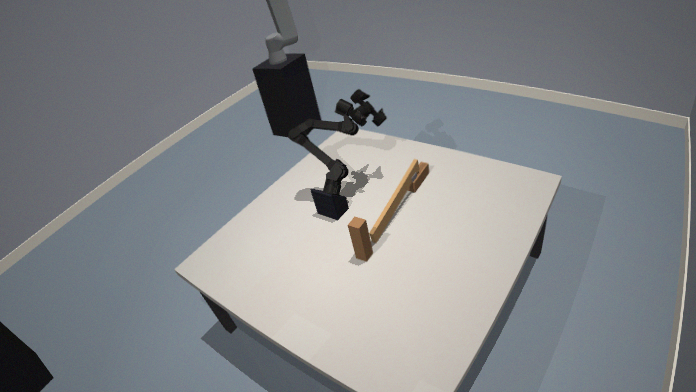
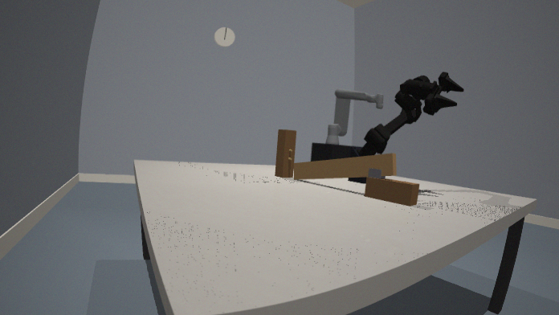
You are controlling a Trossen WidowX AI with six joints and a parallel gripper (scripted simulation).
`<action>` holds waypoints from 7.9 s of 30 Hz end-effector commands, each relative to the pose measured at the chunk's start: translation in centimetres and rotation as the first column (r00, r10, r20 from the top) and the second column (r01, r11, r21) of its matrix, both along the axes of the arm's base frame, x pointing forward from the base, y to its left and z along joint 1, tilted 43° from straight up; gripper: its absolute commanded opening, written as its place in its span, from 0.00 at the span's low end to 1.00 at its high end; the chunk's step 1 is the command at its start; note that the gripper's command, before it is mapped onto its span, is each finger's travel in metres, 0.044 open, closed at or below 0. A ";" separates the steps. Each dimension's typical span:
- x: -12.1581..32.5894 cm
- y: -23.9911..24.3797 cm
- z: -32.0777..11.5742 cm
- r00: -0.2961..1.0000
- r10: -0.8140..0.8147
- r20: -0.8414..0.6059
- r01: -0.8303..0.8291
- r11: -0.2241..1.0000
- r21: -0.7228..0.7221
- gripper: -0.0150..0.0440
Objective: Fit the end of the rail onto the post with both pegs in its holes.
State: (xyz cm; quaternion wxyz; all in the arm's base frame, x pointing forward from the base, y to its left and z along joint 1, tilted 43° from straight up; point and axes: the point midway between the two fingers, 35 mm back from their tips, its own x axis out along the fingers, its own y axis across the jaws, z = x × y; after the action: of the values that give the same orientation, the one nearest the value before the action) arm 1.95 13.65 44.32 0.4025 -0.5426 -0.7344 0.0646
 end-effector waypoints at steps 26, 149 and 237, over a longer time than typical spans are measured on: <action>31.7 -6.2 -16.5 0.275 -0.597 -0.754 0.364 0.790 -0.493 1.00; 25.0 -14.3 -47.8 -0.750 -0.515 -0.416 -0.344 0.840 -0.419 0.25; 24.9 -17.1 -44.7 -0.750 -0.515 -0.415 -0.344 0.839 -0.420 0.25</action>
State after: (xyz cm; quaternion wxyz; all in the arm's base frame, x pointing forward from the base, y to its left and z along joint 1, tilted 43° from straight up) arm 26.71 -3.32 -0.61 0.6635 -0.2975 0.2816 0.6261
